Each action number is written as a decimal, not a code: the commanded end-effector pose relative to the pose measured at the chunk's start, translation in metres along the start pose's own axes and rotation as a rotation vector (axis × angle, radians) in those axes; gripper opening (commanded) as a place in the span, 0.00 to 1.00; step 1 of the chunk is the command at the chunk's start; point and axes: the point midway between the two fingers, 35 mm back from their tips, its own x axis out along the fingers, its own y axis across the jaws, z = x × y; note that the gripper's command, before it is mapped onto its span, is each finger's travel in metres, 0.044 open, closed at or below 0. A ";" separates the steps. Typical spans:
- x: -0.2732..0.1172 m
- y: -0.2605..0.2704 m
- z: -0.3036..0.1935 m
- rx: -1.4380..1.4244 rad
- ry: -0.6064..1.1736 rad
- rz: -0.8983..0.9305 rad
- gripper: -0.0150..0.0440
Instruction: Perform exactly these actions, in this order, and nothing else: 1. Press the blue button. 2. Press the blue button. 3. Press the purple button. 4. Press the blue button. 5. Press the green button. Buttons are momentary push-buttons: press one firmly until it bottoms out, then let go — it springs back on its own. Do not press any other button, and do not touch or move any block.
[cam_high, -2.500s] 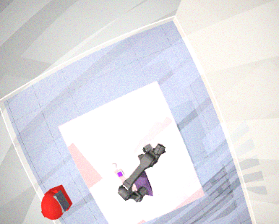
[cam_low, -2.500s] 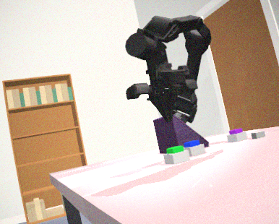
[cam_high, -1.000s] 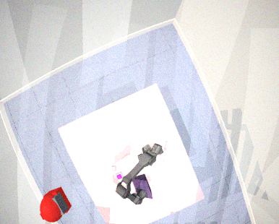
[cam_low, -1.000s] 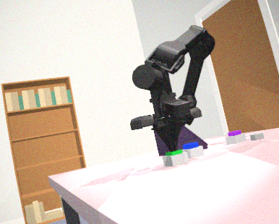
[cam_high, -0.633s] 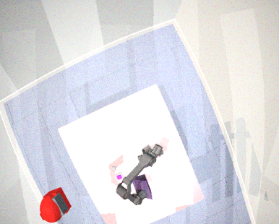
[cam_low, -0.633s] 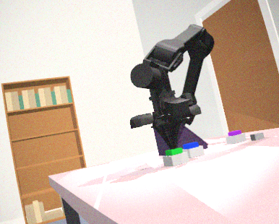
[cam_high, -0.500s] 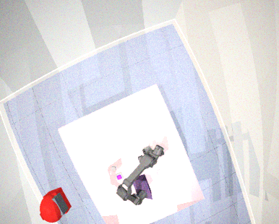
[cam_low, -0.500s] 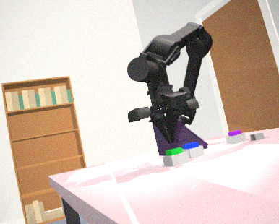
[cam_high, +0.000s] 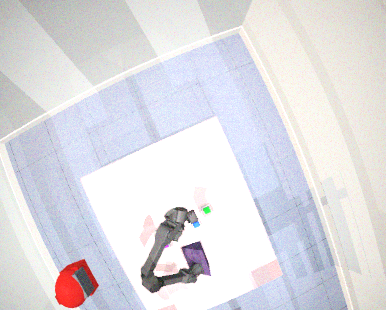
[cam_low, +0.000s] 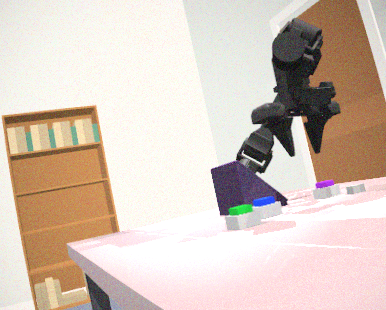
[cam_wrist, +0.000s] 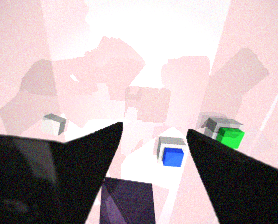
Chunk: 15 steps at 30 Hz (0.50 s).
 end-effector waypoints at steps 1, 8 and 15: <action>-0.011 0.069 -0.007 0.013 0.004 0.010 0.93; -0.025 0.175 -0.043 0.010 0.004 0.032 0.93; -0.032 0.233 -0.085 0.007 0.010 0.061 0.93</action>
